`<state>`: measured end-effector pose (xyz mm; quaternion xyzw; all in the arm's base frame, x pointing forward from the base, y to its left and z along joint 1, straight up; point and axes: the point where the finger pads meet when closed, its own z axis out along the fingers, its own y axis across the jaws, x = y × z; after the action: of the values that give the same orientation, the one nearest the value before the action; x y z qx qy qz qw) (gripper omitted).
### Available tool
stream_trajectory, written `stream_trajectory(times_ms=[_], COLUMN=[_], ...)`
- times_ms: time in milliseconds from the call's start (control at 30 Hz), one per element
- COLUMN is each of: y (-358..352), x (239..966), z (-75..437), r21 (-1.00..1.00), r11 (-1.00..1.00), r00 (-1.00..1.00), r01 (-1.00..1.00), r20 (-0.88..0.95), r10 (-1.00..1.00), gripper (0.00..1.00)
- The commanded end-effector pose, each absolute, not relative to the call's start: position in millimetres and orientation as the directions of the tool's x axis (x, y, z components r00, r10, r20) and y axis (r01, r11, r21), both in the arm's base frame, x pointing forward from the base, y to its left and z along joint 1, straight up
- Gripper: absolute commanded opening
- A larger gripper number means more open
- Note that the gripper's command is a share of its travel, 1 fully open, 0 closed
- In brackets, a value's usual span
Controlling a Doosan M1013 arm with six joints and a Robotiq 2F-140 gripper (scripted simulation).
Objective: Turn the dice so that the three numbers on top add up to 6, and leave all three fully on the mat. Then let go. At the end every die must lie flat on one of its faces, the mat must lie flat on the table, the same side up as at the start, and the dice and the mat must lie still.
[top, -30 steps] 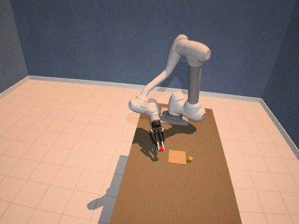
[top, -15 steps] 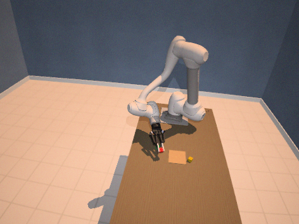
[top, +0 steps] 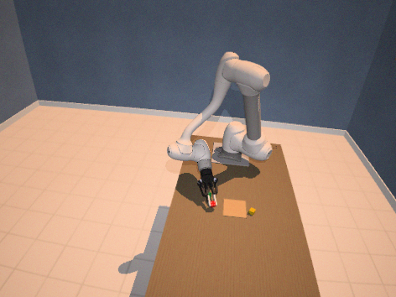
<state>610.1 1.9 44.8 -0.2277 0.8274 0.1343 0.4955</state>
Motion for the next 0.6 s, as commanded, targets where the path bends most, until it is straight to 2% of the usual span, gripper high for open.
stream_trajectory(times_ms=[0, 567], y=[2.0, 1.9], x=[610.3, 610.3], z=[37.3, 33.7], r21=[-0.004, -0.004], r11=[0.86, 0.86], r00=[-0.404, -0.404], r01=[-0.51, -0.51], r20=[-0.882, -0.882], r10=[-0.243, -0.243], gripper=[0.16, 0.16])
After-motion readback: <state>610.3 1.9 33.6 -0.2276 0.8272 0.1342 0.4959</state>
